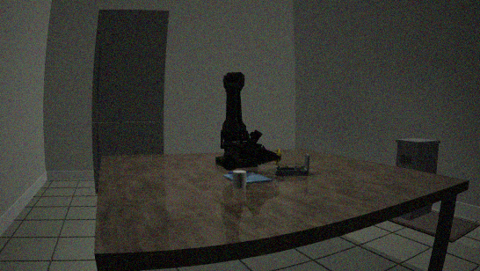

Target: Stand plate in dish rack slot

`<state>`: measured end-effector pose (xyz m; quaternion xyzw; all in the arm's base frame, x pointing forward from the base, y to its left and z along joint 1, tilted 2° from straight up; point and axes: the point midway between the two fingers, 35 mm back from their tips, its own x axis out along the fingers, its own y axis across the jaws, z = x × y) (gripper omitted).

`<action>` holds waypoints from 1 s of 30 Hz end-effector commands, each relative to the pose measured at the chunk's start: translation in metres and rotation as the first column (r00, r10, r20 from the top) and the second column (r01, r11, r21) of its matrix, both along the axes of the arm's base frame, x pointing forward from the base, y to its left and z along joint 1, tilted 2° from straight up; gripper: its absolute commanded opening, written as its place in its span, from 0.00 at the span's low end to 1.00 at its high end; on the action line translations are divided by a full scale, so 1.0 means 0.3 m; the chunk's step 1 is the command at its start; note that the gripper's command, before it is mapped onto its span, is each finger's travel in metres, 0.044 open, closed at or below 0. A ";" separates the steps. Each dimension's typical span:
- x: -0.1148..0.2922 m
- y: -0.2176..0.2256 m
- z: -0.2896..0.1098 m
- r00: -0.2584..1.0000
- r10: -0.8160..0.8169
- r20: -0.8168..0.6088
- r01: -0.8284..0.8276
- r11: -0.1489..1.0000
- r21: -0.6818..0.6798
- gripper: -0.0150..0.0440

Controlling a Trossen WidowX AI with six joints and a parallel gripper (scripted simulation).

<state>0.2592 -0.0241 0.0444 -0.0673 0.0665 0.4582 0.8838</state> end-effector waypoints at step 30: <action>0.055 0.075 -0.074 1.000 0.001 0.000 -0.001 1.000 -0.003 0.25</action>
